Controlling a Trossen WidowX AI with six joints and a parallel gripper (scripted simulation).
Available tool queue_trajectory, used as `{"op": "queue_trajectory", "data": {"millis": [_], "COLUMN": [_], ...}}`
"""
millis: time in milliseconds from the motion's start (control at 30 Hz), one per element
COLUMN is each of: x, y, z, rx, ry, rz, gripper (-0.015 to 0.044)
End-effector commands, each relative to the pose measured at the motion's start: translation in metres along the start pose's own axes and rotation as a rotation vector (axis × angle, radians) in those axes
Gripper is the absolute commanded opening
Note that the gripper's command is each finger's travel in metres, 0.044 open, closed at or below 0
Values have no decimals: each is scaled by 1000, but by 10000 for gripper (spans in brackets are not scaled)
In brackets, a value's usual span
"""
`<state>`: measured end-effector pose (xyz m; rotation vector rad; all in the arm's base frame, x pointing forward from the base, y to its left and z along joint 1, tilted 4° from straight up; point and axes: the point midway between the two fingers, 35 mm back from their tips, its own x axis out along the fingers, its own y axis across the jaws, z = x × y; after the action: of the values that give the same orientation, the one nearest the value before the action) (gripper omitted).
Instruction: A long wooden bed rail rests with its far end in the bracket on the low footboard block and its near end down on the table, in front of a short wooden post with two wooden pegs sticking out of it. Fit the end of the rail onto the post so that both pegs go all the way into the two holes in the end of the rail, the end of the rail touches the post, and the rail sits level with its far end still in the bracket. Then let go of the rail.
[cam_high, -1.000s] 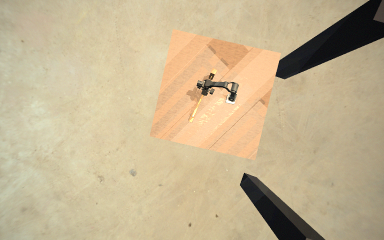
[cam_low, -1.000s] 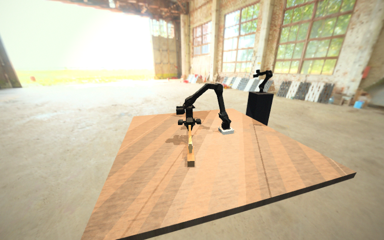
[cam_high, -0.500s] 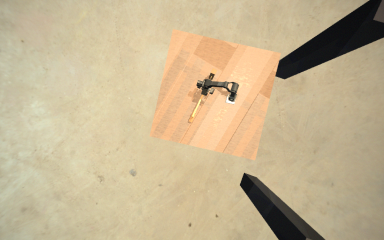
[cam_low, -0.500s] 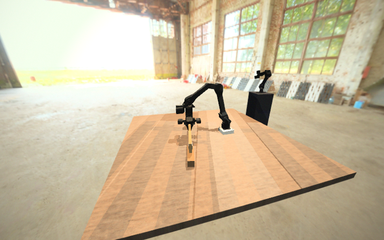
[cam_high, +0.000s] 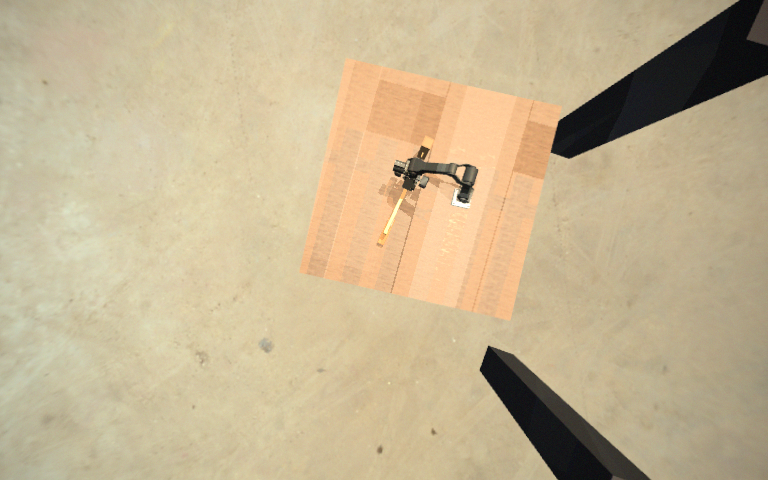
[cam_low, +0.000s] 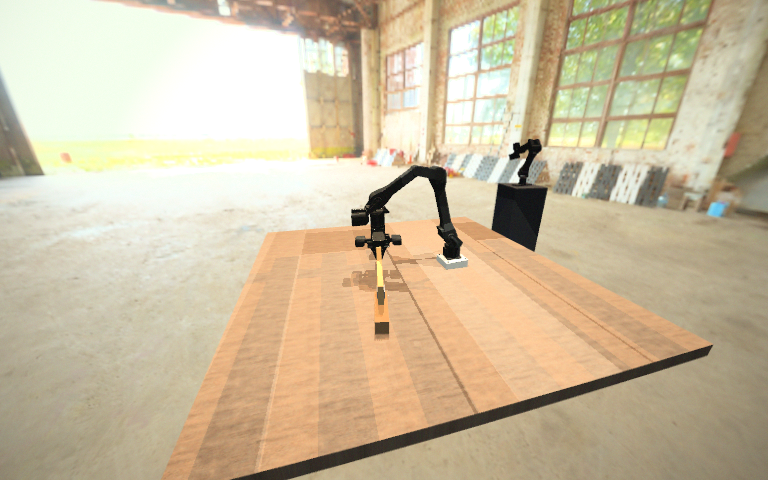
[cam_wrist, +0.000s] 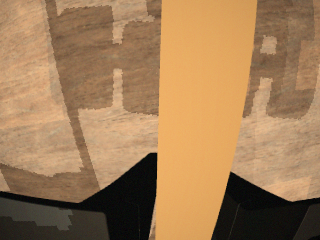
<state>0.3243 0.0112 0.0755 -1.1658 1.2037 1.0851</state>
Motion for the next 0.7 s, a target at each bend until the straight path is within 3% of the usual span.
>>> {"op": "queue_trajectory", "data": {"millis": [0,667], "x": [-9,-19], "y": [-5,-5], "z": [2,2], "rx": [-2,-2], "ry": [-11,-11], "rz": [-24,-24], "gripper": [0,0]}}
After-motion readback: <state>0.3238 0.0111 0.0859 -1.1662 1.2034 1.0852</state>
